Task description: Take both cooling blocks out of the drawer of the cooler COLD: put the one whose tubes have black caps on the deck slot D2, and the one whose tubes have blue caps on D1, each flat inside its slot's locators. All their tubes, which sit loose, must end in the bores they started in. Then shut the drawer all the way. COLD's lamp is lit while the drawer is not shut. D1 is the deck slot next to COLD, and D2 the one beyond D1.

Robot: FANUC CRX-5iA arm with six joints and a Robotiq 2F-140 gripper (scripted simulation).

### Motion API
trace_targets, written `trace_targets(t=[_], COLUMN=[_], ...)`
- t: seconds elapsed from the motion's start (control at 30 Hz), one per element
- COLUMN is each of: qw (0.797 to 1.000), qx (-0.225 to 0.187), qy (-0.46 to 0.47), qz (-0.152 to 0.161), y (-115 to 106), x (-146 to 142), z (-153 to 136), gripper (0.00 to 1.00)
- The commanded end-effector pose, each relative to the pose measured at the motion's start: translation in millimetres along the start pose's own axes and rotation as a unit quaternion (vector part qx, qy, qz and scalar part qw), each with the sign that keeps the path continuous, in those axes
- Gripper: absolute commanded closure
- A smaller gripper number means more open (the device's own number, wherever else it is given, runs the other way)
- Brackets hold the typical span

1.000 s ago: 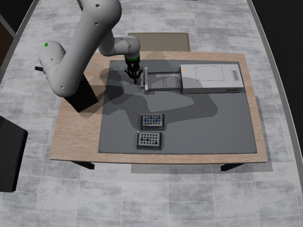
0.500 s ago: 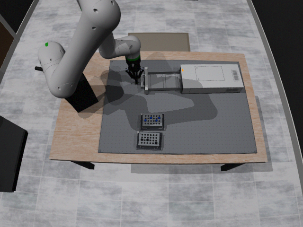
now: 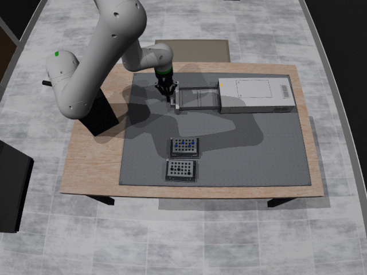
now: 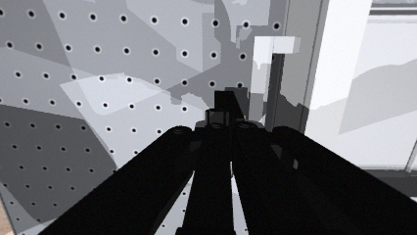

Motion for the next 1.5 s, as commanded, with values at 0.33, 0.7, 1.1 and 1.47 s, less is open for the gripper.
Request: trace_targets(t=[0.33, 0.7, 1.1, 1.47], qw=[1.000, 1.000, 1.000, 1.000], qx=[0.000, 0.000, 0.000, 0.000], qy=[0.000, 0.000, 0.000, 0.000], qz=[0.001, 0.001, 0.001, 0.001], y=[-0.6, -0.6, -0.5, -0.5], x=[17.6, 29.5, 39.7, 54.3], z=[-1.7, -3.1, -4.4, -6.1], gripper=[0.90, 0.90, 0.90, 0.90])
Point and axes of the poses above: the point where the finger pads meet when closed, its own y axis out along the fingers, its own x axis across the jaws, z = x × y, the point moved 1 cm from there along -y, back along the fingers, and after that the axes turned 7 degrees about -y, right-handed, at the moved point
